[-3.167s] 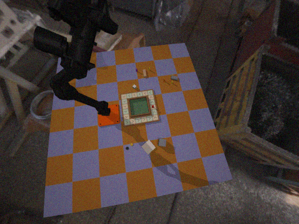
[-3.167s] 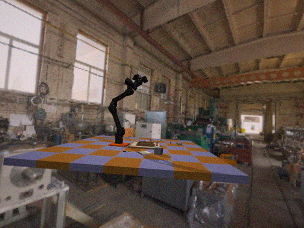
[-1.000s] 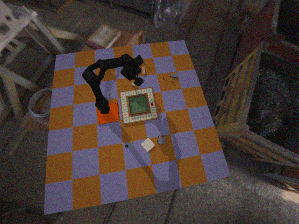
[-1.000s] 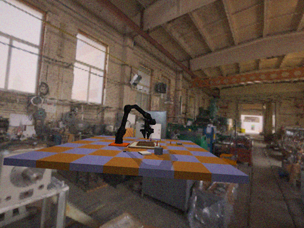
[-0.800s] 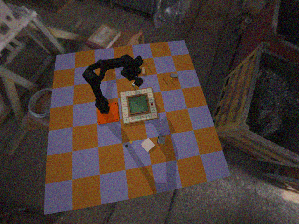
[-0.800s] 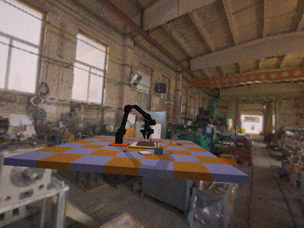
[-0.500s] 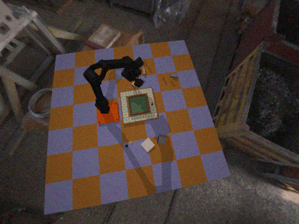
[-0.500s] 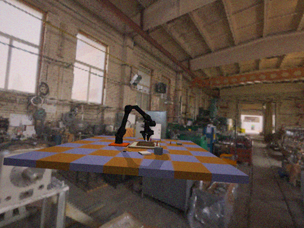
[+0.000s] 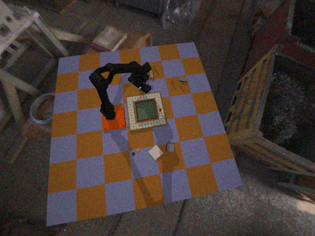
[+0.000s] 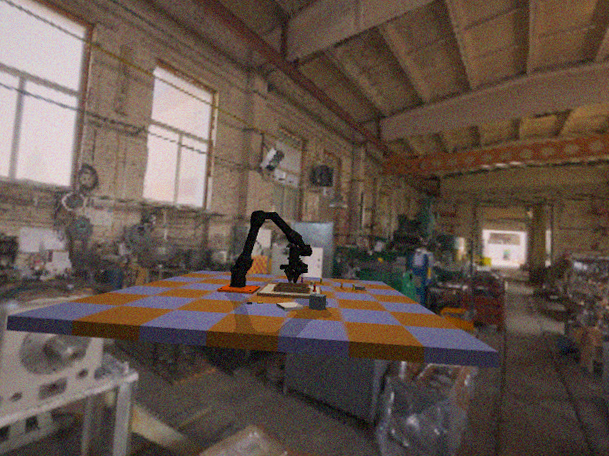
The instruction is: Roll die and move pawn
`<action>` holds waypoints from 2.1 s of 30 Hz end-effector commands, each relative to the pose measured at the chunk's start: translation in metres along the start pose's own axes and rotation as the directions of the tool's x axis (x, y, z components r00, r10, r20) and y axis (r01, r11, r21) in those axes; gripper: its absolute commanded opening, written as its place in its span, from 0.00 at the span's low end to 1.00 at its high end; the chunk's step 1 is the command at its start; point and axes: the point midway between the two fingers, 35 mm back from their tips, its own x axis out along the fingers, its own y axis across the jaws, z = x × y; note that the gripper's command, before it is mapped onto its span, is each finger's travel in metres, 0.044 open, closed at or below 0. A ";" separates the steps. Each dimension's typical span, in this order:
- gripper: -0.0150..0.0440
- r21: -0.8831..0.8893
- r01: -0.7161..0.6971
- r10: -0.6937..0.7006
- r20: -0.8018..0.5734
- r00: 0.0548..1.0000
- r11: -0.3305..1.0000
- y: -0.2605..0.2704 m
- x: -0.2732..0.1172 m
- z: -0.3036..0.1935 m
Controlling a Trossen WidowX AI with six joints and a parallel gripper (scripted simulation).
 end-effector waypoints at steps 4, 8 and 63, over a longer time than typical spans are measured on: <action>0.36 -0.006 0.005 -0.005 -0.002 1.000 1.000 -0.001 0.002 0.000; 0.25 -0.006 0.005 -0.005 -0.002 1.000 1.000 -0.001 0.001 0.000; 0.25 0.466 0.018 -0.016 -0.008 1.000 0.885 -0.112 -0.095 -0.067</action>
